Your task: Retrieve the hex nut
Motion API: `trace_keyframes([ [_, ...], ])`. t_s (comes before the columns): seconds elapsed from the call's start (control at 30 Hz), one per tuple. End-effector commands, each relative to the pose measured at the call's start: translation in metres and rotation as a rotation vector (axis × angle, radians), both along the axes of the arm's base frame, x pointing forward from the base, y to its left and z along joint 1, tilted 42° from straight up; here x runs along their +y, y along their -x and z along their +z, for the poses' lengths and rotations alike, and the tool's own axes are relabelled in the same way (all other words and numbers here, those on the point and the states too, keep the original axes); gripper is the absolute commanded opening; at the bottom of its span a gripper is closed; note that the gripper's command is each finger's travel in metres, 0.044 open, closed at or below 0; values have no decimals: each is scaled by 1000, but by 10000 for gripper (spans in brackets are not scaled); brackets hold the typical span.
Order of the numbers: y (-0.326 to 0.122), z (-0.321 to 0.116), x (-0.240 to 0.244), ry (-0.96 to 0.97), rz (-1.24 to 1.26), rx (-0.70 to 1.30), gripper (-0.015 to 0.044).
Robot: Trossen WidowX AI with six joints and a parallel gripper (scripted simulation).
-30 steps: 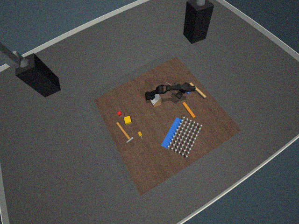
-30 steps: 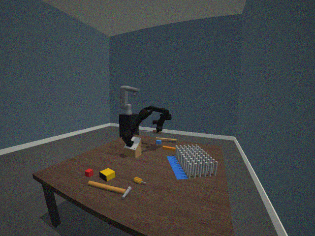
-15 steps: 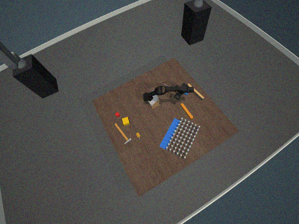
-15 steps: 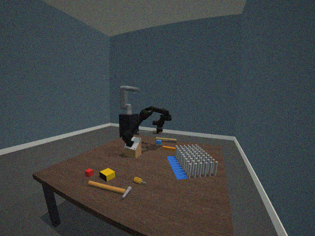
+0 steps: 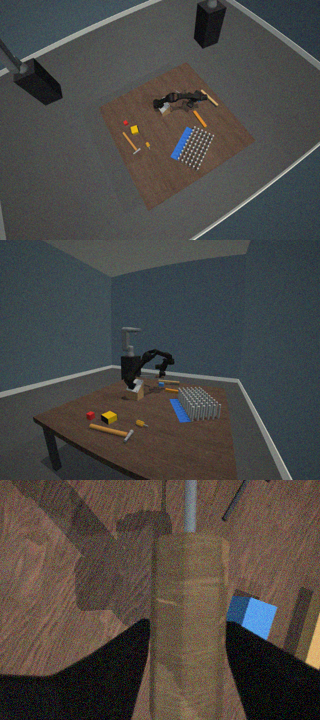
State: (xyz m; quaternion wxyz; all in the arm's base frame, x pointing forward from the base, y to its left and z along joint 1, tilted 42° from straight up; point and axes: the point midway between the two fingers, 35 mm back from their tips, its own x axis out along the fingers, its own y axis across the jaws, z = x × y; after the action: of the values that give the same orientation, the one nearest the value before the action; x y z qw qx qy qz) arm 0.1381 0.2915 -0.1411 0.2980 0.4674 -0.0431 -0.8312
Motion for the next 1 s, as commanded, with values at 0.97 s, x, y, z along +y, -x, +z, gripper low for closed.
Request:
trace_keyframes([
  [0.97,-5,-32,-23,-2,2,0,0],
])
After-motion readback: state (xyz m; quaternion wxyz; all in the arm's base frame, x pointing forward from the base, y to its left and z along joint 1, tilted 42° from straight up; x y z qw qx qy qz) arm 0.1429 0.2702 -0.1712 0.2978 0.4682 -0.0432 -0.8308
